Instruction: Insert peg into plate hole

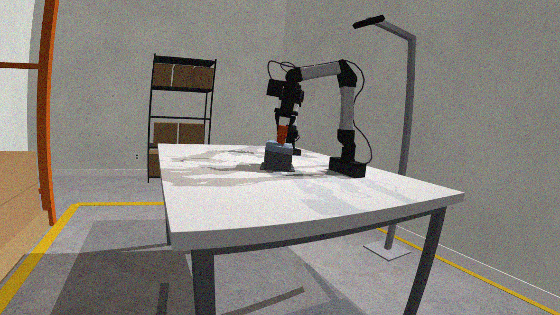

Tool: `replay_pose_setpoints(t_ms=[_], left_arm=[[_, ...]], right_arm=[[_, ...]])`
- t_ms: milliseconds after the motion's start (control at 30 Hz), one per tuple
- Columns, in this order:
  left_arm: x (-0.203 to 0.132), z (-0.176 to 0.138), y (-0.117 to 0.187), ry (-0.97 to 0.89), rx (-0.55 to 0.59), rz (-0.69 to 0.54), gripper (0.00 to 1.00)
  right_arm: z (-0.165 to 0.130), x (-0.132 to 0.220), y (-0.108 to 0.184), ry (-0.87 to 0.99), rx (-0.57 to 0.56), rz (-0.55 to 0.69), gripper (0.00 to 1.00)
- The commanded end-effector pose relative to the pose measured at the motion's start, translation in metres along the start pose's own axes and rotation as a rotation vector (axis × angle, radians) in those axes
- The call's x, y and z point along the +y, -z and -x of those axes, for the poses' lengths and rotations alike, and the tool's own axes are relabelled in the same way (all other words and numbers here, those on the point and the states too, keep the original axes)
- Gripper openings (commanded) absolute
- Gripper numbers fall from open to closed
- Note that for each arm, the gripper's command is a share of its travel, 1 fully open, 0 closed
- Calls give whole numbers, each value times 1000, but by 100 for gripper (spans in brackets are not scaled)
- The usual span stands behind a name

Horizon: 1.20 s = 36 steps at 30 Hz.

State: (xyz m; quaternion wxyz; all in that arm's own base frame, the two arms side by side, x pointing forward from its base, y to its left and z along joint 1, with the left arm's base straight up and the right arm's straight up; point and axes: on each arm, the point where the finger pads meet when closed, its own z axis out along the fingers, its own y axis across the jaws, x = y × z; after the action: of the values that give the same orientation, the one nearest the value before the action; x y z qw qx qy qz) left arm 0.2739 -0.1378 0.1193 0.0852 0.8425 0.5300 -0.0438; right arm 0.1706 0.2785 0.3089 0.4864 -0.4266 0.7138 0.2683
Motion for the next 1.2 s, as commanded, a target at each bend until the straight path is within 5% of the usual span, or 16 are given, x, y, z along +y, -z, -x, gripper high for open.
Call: replay_pose_setpoints(t_ms=[0, 1167], left_arm=[[11, 2, 19, -8, -5, 57, 39], [5, 1, -4, 10, -11, 35, 39]], right_arm=[[10, 0, 7, -3, -30, -2, 100], [10, 0, 7, -3, -30, -2, 100]])
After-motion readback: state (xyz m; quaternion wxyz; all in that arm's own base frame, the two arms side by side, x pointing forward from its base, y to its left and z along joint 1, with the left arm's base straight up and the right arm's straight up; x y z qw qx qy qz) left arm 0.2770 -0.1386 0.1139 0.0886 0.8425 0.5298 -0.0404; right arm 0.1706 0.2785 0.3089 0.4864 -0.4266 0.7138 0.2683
